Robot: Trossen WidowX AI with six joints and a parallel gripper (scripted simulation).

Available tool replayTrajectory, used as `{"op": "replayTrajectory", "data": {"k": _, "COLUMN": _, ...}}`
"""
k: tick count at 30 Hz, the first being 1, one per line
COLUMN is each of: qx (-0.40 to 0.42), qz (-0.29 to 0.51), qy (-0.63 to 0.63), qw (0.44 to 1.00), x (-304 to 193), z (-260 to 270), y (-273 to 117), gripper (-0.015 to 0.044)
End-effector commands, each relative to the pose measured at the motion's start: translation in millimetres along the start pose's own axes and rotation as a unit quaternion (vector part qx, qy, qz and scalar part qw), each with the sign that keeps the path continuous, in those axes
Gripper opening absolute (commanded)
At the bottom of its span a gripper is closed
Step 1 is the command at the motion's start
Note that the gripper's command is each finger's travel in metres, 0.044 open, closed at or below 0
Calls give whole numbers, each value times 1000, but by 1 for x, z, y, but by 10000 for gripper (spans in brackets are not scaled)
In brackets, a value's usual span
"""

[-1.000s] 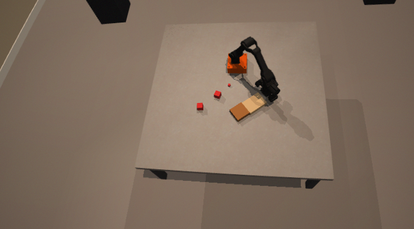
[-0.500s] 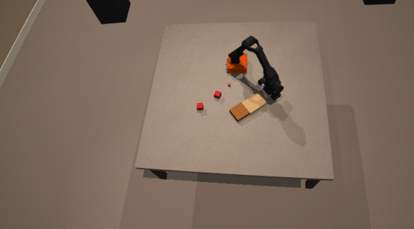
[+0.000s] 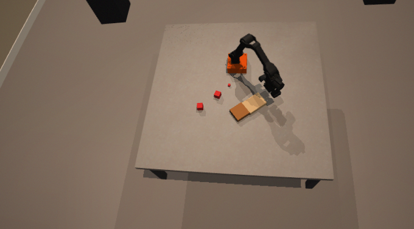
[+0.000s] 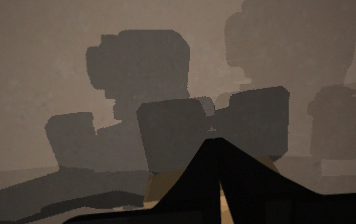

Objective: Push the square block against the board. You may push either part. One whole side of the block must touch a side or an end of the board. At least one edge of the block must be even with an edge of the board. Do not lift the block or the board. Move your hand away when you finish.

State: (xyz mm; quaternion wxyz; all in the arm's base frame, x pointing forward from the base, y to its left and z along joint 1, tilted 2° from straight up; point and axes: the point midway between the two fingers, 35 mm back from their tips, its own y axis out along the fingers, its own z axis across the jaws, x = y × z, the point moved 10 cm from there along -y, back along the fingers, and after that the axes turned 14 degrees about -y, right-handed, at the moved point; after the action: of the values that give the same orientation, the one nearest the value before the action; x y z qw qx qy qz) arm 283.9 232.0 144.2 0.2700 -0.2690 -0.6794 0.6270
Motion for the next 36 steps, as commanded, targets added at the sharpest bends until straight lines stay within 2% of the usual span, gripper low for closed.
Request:
{"op": "replayTrajectory", "data": {"k": 1, "qx": -1, "qz": -3, "qy": 53, "qw": 999, "x": -12, "z": -7, "y": 2, "gripper": 0}}
{"op": "replayTrajectory", "data": {"k": 19, "qx": 1, "qz": 2, "qy": 344, "qw": 939, "x": -74, "z": -36, "y": -1, "gripper": 0}}
{"op": "replayTrajectory", "data": {"k": 36, "qx": 3, "qz": 10, "qy": 584, "qw": 812, "x": -136, "z": -49, "y": -2, "gripper": 0}}
